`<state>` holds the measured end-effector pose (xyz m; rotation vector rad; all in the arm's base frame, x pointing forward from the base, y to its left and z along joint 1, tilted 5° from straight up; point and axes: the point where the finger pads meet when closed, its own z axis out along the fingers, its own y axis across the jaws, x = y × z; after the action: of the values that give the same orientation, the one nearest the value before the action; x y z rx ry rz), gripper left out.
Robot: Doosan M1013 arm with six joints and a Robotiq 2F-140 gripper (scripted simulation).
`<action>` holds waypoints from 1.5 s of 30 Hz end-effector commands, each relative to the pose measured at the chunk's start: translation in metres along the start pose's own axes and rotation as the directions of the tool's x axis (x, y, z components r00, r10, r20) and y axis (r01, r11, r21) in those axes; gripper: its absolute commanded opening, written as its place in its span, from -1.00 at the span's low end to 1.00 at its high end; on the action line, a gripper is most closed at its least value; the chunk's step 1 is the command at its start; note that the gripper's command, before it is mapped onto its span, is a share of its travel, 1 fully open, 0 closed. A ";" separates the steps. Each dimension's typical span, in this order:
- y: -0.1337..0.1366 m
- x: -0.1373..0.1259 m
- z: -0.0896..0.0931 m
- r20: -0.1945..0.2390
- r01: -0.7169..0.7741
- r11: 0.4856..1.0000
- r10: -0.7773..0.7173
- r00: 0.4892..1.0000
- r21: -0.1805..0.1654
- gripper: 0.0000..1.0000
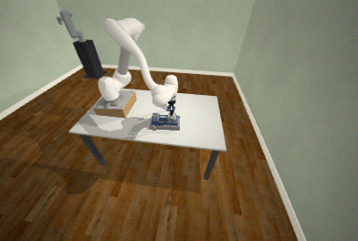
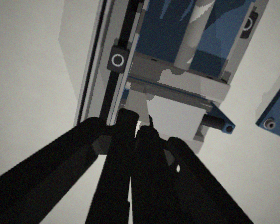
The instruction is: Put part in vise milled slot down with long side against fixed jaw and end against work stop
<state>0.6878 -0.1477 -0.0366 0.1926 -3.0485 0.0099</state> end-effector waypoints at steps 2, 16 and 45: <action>0.003 0.000 0.000 0.002 -0.005 1.000 0.005 1.000 0.000 -1.00; 0.003 0.000 0.000 0.002 -0.005 1.000 0.005 1.000 0.000 -1.00; -0.011 0.000 0.000 0.002 -0.005 1.000 0.005 1.000 0.000 -1.00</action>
<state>0.6888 -0.1544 -0.0354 0.1790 -3.0526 0.0109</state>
